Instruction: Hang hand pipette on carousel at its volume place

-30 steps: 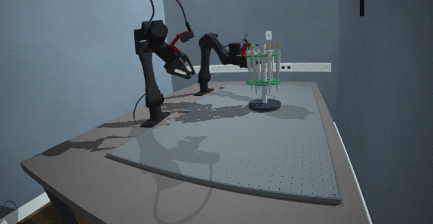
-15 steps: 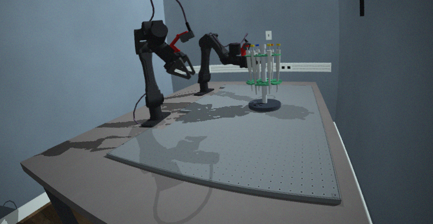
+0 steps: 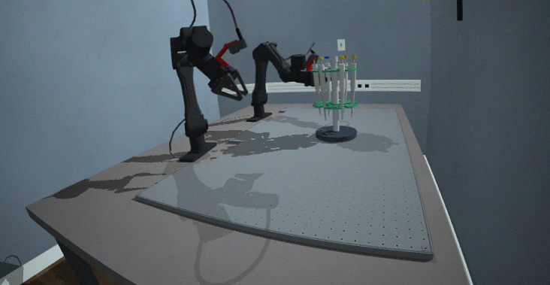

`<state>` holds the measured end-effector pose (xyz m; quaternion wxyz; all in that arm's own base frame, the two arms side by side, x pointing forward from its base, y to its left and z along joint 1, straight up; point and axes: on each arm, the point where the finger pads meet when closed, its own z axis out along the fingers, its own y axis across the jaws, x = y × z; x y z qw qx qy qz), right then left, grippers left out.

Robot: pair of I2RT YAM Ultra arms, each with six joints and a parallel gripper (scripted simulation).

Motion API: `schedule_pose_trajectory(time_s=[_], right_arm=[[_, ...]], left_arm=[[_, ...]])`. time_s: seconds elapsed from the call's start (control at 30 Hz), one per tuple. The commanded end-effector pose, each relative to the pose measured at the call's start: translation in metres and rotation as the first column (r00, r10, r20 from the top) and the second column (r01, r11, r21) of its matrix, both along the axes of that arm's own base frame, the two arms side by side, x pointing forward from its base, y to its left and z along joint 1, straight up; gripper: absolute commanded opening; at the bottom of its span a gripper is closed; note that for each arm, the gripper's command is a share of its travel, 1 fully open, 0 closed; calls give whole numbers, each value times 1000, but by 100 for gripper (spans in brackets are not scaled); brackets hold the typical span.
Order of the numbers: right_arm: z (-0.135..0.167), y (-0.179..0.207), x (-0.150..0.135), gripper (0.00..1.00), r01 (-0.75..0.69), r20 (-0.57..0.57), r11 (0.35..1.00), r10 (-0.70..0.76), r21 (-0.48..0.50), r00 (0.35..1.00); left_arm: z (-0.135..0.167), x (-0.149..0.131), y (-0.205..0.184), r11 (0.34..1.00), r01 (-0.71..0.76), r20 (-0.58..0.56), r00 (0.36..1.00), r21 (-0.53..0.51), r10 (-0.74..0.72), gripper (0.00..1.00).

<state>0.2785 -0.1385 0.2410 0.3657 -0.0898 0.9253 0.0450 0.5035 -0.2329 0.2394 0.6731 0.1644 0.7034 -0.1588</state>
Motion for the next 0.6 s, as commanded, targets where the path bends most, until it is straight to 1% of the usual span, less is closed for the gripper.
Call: schedule_pose_trajectory(time_s=[0.0,0.2,0.57], right_arm=[[12,-4,5,100,-5,42,1000,5,-18,999],[12,-4,5,100,-5,42,1000,5,-18,999],[12,-4,5,100,-5,42,1000,5,-18,999]], left_arm=[[48,2,4,999,1,89,996,-38,2,12],[46,2,4,999,1,80,997,-34,2,12],[56,2,5,999,-1,80,997,-34,4,12]])
